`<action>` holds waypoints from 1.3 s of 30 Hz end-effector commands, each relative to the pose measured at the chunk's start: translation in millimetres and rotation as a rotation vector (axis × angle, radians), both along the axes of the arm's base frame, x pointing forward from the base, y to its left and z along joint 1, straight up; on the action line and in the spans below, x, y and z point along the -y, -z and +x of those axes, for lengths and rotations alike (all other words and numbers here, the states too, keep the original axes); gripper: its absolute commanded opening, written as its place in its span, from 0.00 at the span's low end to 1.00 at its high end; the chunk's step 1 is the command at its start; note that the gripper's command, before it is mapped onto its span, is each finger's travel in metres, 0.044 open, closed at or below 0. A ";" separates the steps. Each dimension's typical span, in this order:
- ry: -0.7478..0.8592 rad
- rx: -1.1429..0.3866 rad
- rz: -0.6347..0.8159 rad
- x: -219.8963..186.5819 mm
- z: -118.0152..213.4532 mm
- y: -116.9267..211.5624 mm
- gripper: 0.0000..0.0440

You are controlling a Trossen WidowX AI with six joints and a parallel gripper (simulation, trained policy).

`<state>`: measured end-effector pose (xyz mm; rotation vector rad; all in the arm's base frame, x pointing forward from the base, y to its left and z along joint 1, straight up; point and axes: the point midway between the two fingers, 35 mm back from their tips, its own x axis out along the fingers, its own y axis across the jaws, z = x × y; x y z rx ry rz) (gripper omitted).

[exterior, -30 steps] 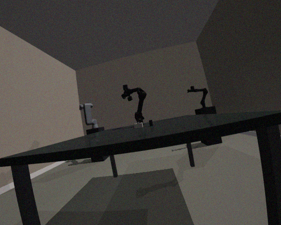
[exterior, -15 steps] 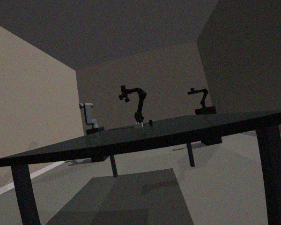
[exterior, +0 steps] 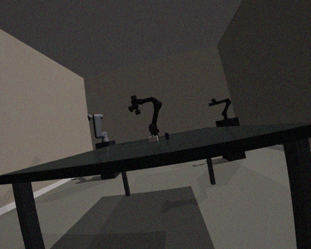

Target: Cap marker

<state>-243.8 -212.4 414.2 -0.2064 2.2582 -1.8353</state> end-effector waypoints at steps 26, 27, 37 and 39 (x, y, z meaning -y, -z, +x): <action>-0.247 0.120 0.021 74.3 50.5 35.3 0.69; -0.255 0.125 0.022 76.6 52.7 36.7 0.69; -0.332 0.169 0.029 98.4 75.0 50.3 0.69; -0.347 0.179 0.030 102.5 79.7 53.0 0.69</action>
